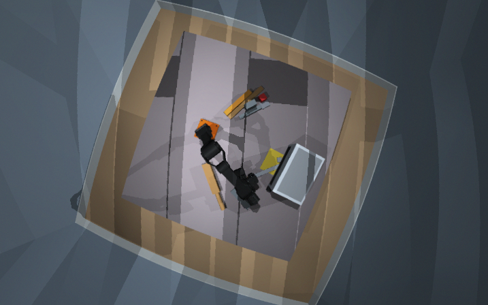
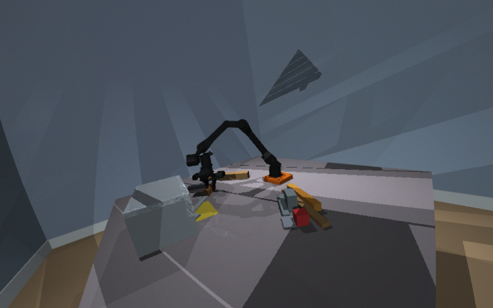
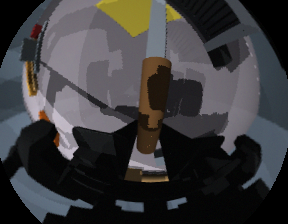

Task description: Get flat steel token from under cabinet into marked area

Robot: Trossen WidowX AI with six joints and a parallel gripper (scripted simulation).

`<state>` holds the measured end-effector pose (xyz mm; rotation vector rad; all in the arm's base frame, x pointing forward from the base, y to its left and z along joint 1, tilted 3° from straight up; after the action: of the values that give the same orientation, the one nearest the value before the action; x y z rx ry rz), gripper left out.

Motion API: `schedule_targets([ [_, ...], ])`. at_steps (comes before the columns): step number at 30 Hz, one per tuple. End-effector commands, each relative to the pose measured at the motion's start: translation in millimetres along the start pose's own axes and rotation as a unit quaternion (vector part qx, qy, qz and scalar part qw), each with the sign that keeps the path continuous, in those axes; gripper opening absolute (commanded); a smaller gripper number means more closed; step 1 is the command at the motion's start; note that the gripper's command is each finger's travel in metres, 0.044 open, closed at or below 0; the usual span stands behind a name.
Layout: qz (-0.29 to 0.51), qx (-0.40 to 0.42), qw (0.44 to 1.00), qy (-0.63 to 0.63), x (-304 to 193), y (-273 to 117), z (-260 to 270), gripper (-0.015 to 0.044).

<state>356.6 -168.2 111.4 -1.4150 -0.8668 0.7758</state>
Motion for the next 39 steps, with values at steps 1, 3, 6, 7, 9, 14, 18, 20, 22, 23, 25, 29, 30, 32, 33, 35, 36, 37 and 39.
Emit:
schedule_targets([
  [1,-0.002,-0.001,1.000,-0.001,10.0,-0.1,-2.4,0.0000],
  [3,-0.002,-0.001,1.000,-0.001,14.0,-0.1,-3.2,0.0000],
  [6,-0.003,-0.001,1.000,-0.001,19.8,-0.2,-4.4,0.0000],
  [7,-0.003,-0.001,1.000,-0.001,21.8,-0.3,-4.8,0.0000],
  [9,-0.003,-0.001,1.000,-0.001,25.7,-0.4,-5.6,0.0000],
  [14,-0.003,-0.001,1.000,-0.001,35.5,-0.5,-7.6,0.0000],
  [18,-0.003,-0.001,1.000,-0.001,43.3,-0.7,-9.2,0.0000],
  [20,-0.004,-0.001,1.000,-0.001,47.1,-0.7,-10.0,0.0000],
  [22,-0.004,-0.001,1.000,-0.001,51.0,-0.8,-10.7,0.0000],
  [23,-0.004,-0.001,1.000,-0.001,52.9,-0.8,-11.0,0.0000],
  [25,-0.004,-0.001,1.000,-0.001,55.3,-0.9,-11.4,0.0000],
  [29,-0.004,-0.001,1.000,-0.001,55.7,-0.7,-11.2,0.0000],
  [30,-0.004,-0.001,1.000,-0.001,55.8,-0.7,-10.8,0.0000],
  [32,-0.004,-0.001,1.000,-0.001,56.0,-0.5,-9.7,0.0000],
  [33,-0.004,-0.001,1.000,-0.001,56.1,-0.4,-9.0,0.0000],
  [35,-0.004,-0.001,1.000,-0.001,56.5,-0.2,-7.2,0.0000],
  [36,-0.004,-0.001,1.000,-0.001,56.7,0.0,-6.2,0.0000],
  [37,-0.004,-0.001,1.000,-0.001,56.8,0.1,-5.3,0.0000],
  [39,-0.004,-0.001,1.000,-0.001,57.2,0.3,-3.4,0.0000],
])
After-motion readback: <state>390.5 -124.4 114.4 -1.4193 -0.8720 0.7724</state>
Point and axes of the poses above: the point midway between the two fingers, 35 mm back from their tips, its own y axis out along the fingers, its own z axis across the jaws, x = y × z, the point moved 8 cm from there along -y, back along the fingers, and after that the axes turned 11 degrees about -y, right-handed, at the moved point
